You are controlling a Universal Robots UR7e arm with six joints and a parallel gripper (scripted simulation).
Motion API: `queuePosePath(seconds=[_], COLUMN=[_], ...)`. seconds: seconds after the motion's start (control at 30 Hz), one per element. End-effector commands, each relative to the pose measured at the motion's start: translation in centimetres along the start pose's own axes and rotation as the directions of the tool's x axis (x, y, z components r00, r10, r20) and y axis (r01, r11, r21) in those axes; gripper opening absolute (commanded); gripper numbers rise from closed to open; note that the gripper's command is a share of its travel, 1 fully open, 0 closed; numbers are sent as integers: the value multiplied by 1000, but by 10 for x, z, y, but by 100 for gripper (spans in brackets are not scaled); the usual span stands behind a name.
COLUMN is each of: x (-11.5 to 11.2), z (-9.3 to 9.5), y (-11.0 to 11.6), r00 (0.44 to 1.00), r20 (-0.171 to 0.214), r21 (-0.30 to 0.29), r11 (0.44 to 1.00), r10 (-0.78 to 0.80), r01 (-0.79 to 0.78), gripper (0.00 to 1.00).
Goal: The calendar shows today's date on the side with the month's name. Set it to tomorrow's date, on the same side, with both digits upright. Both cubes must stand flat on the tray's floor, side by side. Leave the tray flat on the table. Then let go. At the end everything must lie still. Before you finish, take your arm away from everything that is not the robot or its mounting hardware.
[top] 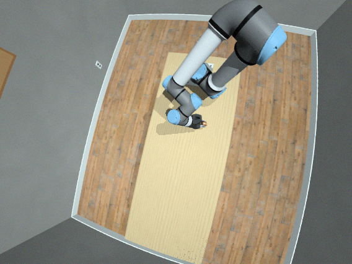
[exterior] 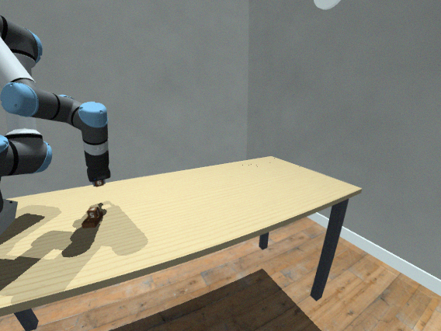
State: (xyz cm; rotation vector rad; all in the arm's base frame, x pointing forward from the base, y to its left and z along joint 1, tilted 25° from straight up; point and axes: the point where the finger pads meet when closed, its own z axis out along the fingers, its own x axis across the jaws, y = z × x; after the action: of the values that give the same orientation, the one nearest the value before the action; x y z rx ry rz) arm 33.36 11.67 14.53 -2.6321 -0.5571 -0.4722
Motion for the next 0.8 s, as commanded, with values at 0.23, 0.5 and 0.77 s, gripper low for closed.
queuePosePath(seconds=[0.23,0.5,0.77], x=[0,-1,0], z=[0,1,0], y=[0,1,3], r00=[1000,1000,1000], r20=[0,7,-1], r21=[56,184,271], r11=[998,983,963], r10=[-4,-7,-4], r01=[4,5,4], gripper=[57,57,57])
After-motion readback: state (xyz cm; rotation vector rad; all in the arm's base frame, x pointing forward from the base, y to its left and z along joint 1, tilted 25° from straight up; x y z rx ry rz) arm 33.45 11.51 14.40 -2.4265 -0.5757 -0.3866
